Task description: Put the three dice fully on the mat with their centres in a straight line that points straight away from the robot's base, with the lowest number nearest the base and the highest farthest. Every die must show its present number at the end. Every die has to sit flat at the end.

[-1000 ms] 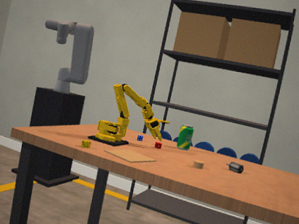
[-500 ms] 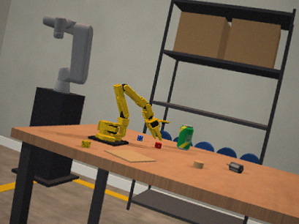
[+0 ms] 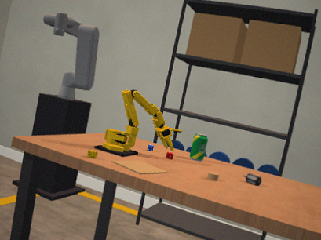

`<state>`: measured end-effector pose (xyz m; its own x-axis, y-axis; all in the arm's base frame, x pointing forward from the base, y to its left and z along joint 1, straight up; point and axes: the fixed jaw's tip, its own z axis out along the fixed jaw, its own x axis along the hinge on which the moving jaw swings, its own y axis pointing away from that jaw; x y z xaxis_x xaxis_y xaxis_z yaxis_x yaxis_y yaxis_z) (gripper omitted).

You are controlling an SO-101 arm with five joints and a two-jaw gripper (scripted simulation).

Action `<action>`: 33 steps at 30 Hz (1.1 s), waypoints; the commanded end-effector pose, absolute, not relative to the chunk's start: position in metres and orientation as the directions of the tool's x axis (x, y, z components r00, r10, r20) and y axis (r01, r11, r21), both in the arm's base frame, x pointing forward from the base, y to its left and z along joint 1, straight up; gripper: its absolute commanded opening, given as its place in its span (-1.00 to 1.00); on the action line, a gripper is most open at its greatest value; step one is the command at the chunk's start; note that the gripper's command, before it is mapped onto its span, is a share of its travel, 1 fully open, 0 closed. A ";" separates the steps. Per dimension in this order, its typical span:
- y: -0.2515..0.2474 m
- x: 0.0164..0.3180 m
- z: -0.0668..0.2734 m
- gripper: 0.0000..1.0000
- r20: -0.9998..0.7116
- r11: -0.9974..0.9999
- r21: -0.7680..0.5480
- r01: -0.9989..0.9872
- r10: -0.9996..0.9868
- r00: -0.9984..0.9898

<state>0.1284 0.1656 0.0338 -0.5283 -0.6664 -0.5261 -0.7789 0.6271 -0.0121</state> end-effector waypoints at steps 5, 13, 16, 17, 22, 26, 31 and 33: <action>0.169 0.129 0.035 -0.37 -0.535 0.628 -0.006 -0.778 -0.660 -0.528; 0.169 0.129 0.035 -0.37 -0.535 0.628 -0.006 -0.778 -0.660 -0.528; 0.169 0.129 0.035 -0.37 -0.535 0.628 -0.006 -0.778 -0.660 -0.528; 0.169 0.128 0.035 -0.37 -0.535 0.627 -0.006 -0.779 -0.660 -0.527; 0.175 0.120 0.035 -0.37 -0.535 0.588 -0.006 -0.809 -0.685 -0.494; 0.188 0.103 0.035 -0.37 -0.535 0.503 -0.006 -0.864 -0.732 -0.422; 0.202 0.076 0.035 -0.37 -0.535 0.378 -0.006 -0.926 -0.783 -0.317; 0.205 0.069 0.035 -0.37 -0.535 0.344 -0.006 -0.939 -0.794 -0.288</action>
